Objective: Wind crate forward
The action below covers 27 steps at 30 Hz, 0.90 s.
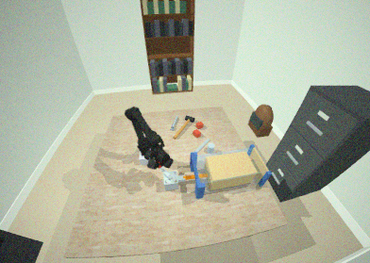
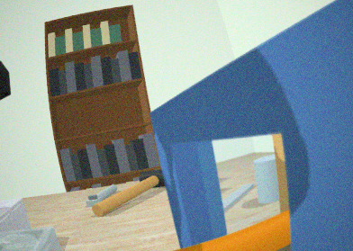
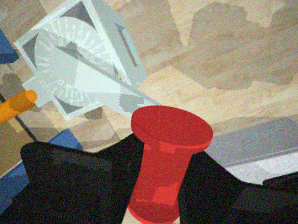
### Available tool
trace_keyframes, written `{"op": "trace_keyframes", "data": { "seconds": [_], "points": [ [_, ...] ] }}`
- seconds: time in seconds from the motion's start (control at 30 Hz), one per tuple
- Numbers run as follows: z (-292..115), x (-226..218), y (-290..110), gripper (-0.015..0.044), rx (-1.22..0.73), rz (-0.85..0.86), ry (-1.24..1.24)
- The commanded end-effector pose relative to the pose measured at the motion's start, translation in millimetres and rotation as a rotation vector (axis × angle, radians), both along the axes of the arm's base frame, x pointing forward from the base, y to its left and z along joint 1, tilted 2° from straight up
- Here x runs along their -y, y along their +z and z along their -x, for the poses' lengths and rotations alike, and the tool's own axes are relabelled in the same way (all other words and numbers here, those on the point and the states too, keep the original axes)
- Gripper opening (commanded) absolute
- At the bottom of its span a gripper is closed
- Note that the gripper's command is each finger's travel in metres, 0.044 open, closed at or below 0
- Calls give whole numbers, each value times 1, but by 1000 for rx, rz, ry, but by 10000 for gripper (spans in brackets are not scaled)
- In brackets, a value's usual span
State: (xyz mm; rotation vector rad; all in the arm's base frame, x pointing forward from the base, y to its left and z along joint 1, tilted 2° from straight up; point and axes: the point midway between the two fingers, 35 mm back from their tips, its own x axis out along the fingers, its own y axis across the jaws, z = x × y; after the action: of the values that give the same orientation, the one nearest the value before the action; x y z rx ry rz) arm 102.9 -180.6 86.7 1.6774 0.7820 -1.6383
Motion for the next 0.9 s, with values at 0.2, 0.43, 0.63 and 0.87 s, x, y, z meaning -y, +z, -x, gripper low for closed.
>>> {"op": "trace_keyframes", "data": {
  "seconds": [0.2, 0.43, 0.63, 0.87],
  "points": [
    [19, 16, 0, 0, -25, 19, -18],
    [26, 25, 0, 0, -25, 20, -18],
    [32, 33, 1, 0, -26, 21, -18],
    [37, 43, 1, 0, -26, 21, -18]
  ]
}}
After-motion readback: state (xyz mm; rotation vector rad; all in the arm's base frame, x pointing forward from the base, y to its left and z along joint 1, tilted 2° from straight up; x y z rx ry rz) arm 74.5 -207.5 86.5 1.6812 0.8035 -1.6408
